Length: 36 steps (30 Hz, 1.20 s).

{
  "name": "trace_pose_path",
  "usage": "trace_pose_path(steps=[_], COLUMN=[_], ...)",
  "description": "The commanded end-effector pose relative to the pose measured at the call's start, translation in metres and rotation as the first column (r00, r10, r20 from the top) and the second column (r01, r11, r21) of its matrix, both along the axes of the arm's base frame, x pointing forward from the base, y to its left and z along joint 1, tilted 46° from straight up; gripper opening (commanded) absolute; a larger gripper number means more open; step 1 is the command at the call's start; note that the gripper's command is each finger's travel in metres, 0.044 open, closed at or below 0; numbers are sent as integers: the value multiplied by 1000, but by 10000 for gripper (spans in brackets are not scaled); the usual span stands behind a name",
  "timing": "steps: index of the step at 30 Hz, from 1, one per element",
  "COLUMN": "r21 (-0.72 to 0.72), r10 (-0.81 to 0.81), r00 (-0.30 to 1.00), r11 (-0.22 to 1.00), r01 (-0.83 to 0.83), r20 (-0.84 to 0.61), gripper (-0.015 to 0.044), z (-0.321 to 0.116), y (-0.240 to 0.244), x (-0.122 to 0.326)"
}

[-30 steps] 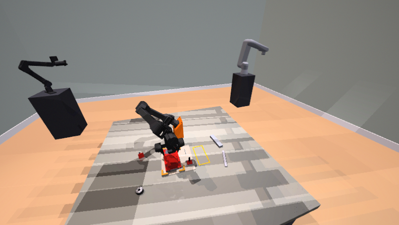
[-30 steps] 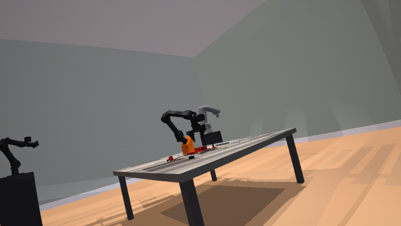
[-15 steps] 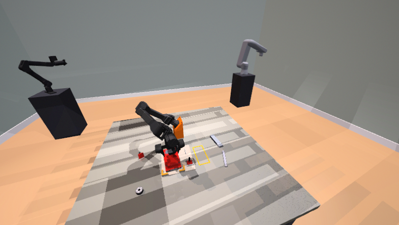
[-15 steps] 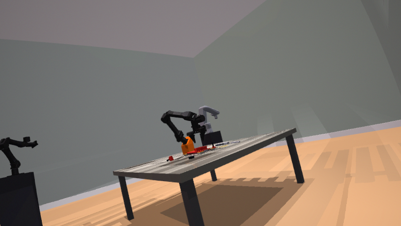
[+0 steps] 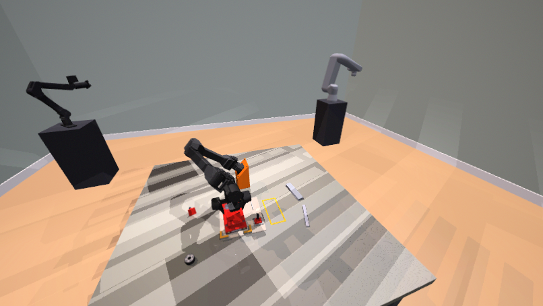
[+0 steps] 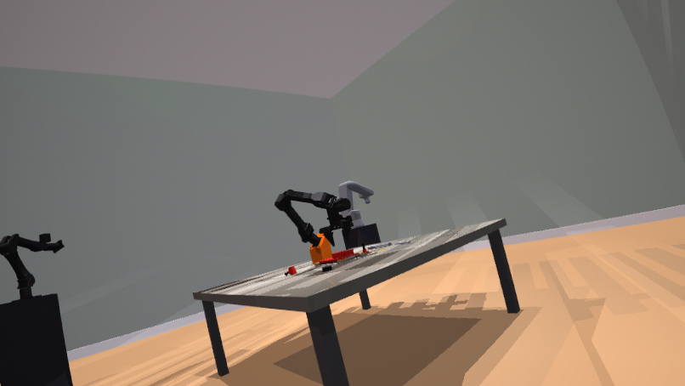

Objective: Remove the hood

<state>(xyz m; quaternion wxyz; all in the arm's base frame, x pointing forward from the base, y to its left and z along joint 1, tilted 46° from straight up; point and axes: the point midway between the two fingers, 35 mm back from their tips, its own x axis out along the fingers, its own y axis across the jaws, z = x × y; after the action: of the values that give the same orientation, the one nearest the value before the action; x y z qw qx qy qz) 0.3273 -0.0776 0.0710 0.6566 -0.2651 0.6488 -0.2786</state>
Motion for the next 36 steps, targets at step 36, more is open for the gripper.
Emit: trace_pose_path(steps=[36], r21=[-7], r10=[1], r00=[1000], r11=[1000], r01=[-1], r20=[-7], gripper=[440], z=[-18], y=[-19], x=[-2])
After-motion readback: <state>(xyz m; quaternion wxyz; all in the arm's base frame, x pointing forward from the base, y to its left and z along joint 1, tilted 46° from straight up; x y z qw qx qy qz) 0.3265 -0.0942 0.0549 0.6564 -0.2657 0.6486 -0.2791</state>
